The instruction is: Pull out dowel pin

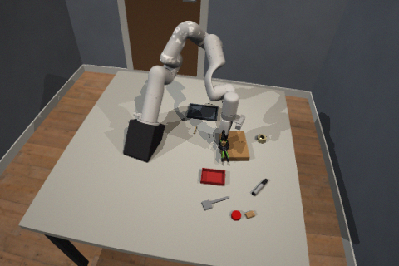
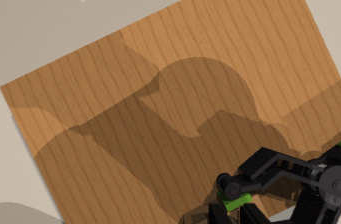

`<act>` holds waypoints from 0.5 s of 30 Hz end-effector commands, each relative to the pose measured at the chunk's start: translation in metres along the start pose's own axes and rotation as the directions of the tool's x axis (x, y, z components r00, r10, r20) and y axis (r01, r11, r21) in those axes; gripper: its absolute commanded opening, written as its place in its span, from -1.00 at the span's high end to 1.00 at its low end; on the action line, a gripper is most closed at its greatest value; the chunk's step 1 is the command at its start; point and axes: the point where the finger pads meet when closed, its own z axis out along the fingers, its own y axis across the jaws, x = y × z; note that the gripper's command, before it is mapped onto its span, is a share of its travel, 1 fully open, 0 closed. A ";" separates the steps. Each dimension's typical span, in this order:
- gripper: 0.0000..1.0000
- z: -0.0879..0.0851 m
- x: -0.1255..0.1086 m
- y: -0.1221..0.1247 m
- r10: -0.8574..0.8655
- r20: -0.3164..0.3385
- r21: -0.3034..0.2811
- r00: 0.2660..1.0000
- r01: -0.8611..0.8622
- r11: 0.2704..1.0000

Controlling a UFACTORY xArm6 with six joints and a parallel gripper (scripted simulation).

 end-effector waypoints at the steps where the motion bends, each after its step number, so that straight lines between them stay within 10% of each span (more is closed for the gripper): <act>1: 1.00 -0.001 0.001 0.000 0.026 -0.002 -0.001 1.000 -0.026 1.000; 15: 1.00 -0.001 0.001 0.000 0.230 -0.002 -0.001 0.973 -0.230 0.973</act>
